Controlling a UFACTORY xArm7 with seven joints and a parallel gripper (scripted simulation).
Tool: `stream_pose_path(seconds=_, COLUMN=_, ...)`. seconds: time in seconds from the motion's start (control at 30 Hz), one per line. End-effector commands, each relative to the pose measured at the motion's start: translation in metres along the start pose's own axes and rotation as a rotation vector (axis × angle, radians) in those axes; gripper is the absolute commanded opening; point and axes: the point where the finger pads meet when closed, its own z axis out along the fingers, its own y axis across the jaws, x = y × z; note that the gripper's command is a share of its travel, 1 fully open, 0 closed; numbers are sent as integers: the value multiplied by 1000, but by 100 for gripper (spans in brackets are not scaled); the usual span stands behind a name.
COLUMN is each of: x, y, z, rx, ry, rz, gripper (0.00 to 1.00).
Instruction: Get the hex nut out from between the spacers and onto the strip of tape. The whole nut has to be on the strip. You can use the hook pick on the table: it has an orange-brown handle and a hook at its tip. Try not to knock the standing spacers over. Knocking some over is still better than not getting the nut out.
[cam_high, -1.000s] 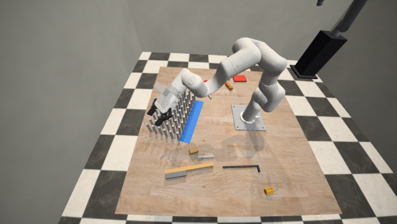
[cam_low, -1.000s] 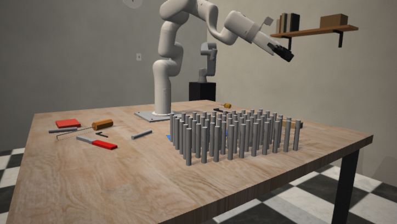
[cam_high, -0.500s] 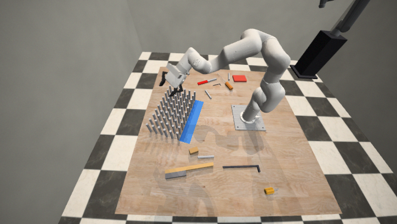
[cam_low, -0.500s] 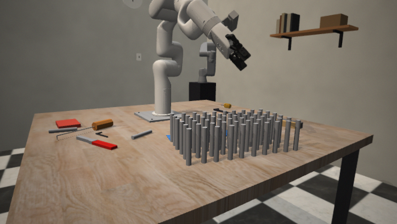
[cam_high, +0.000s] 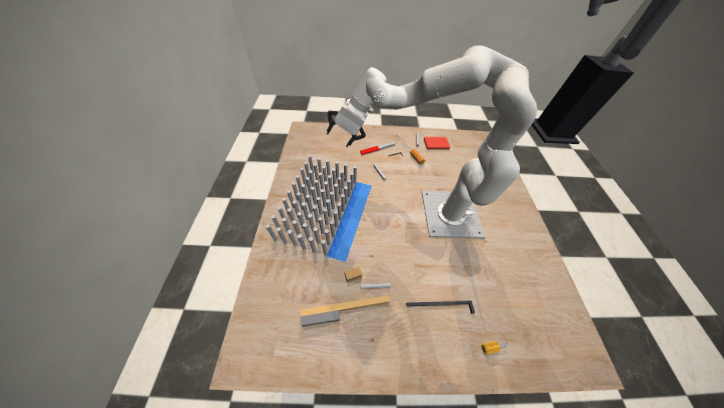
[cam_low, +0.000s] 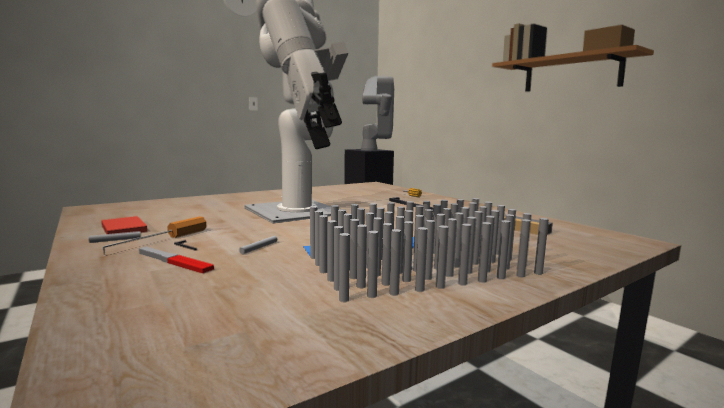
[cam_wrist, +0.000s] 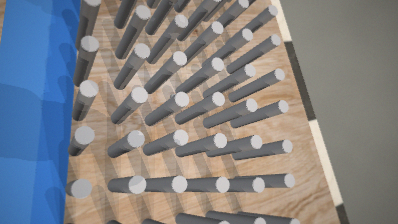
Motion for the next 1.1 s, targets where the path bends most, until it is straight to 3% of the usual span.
stream_pose_path(seconds=0.0, x=-59, y=-30, z=-19, rx=30, ry=-54, rz=-91, gripper=100)
stream_pose_path(seconds=0.03, x=-71, y=-42, z=-23, rx=75, ry=-92, rz=-158, gripper=100)
stream_pose_path(seconds=0.1, x=-98, y=-59, z=-31, rx=75, ry=-92, rz=-158, gripper=100)
stream_pose_path(seconds=0.13, x=-108, y=-72, z=-35, rx=124, ry=-120, rz=-222, gripper=100)
stream_pose_path(seconds=0.17, x=-121, y=-81, z=-39, rx=124, ry=-120, rz=-222, gripper=100)
stream_pose_path(seconds=0.23, x=-121, y=-81, z=-39, rx=124, ry=-120, rz=-222, gripper=100)
stream_pose_path(seconds=0.27, x=-153, y=-114, z=-51, rx=174, ry=-140, rz=-282, gripper=100)
stream_pose_path(seconds=0.3, x=-158, y=-124, z=-53, rx=224, ry=-151, rz=-337, gripper=100)
stream_pose_path(seconds=0.4, x=-181, y=-149, z=-63, rx=224, ry=-151, rz=-337, gripper=100)
stream_pose_path(seconds=0.43, x=-191, y=-168, z=-67, rx=272, ry=-155, rz=-388, gripper=100)
stream_pose_path(seconds=0.53, x=-215, y=-206, z=-79, rx=317, ry=-152, rz=-435, gripper=100)
stream_pose_path(seconds=0.57, x=-215, y=-206, z=-79, rx=317, ry=-152, rz=-435, gripper=100)
stream_pose_path(seconds=0.6, x=-227, y=-232, z=-86, rx=358, ry=-144, rz=-478, gripper=100)
stream_pose_path(seconds=0.63, x=-227, y=-232, z=-86, rx=358, ry=-144, rz=-478, gripper=100)
stream_pose_path(seconds=0.67, x=-237, y=-257, z=-93, rx=394, ry=-134, rz=-516, gripper=100)
stream_pose_path(seconds=0.7, x=-237, y=-257, z=-93, rx=394, ry=-134, rz=-516, gripper=100)
stream_pose_path(seconds=0.73, x=-244, y=-278, z=-98, rx=425, ry=-121, rz=-550, gripper=100)
stream_pose_path(seconds=0.8, x=-244, y=-278, z=-98, rx=425, ry=-121, rz=-550, gripper=100)
stream_pose_path(seconds=0.9, x=-253, y=-313, z=-105, rx=474, ry=-94, rz=-604, gripper=100)
stream_pose_path(seconds=1.07, x=-257, y=-337, z=-110, rx=505, ry=-72, rz=-641, gripper=100)
